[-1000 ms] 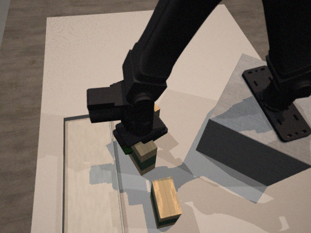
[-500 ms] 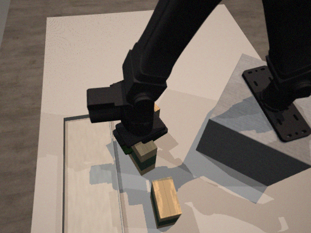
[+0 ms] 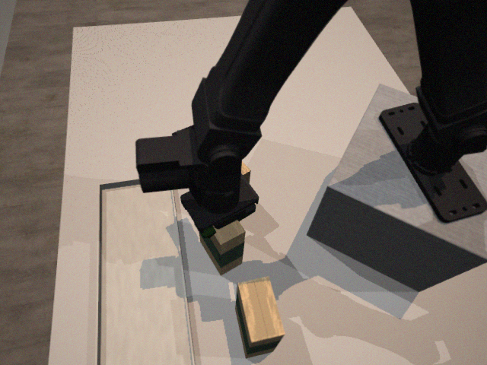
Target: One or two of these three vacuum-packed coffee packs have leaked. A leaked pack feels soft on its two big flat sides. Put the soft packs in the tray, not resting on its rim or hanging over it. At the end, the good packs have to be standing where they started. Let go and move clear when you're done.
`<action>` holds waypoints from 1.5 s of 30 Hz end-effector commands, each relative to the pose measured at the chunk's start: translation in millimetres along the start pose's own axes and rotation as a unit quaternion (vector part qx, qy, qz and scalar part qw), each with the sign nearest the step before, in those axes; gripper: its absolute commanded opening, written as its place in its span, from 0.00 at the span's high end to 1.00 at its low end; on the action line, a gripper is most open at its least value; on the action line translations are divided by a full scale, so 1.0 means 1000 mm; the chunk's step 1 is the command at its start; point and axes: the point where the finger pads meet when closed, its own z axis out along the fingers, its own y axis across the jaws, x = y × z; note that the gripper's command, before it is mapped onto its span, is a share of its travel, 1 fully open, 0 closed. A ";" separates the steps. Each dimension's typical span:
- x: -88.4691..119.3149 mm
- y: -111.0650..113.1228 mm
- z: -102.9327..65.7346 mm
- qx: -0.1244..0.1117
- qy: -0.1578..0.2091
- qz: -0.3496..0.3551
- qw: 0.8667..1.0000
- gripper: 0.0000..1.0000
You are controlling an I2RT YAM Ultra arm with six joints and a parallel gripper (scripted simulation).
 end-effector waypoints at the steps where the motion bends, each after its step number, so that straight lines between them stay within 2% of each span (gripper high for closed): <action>1: 0.001 -0.003 -0.002 0.003 -0.004 0.000 1.000 0.78; 44: 0.001 -0.003 -0.002 0.003 -0.004 0.000 1.000 0.78; 45: 0.001 -0.003 -0.002 0.003 -0.004 0.000 1.000 0.24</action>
